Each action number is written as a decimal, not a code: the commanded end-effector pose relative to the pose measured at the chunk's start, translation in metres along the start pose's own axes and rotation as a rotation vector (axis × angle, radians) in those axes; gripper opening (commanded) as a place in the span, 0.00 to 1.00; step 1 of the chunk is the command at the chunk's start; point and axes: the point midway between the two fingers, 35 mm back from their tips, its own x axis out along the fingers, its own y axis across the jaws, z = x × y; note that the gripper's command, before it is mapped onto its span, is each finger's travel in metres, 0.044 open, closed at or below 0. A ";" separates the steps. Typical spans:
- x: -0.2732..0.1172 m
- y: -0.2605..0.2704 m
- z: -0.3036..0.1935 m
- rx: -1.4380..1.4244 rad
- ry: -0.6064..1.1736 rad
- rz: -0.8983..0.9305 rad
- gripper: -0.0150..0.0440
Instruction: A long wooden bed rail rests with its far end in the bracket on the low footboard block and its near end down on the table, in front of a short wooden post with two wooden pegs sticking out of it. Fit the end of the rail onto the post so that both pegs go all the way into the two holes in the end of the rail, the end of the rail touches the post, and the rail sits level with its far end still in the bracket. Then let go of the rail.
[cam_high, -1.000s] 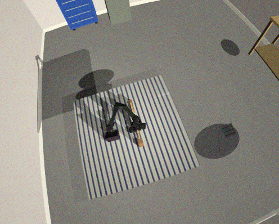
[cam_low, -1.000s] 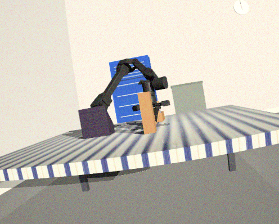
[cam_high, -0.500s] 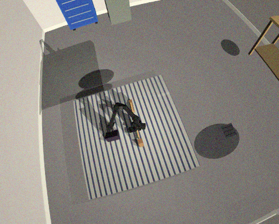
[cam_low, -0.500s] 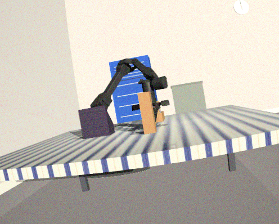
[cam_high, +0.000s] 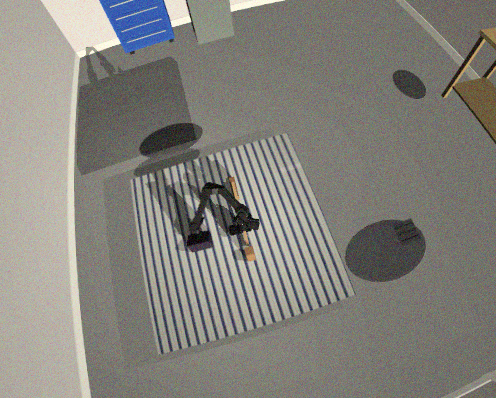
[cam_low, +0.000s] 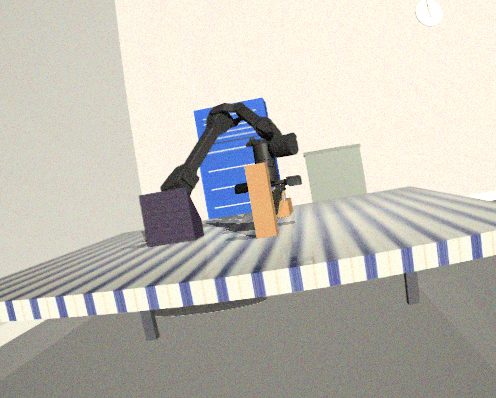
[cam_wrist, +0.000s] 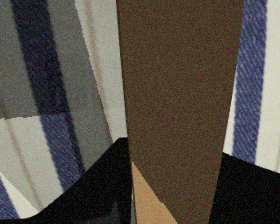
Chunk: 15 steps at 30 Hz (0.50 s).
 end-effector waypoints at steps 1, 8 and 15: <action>-0.006 -0.005 0.000 -0.005 -0.001 -0.017 0.25; -0.010 -0.005 0.000 -0.005 0.000 -0.017 0.25; -0.013 -0.006 0.000 -0.005 0.000 -0.017 0.25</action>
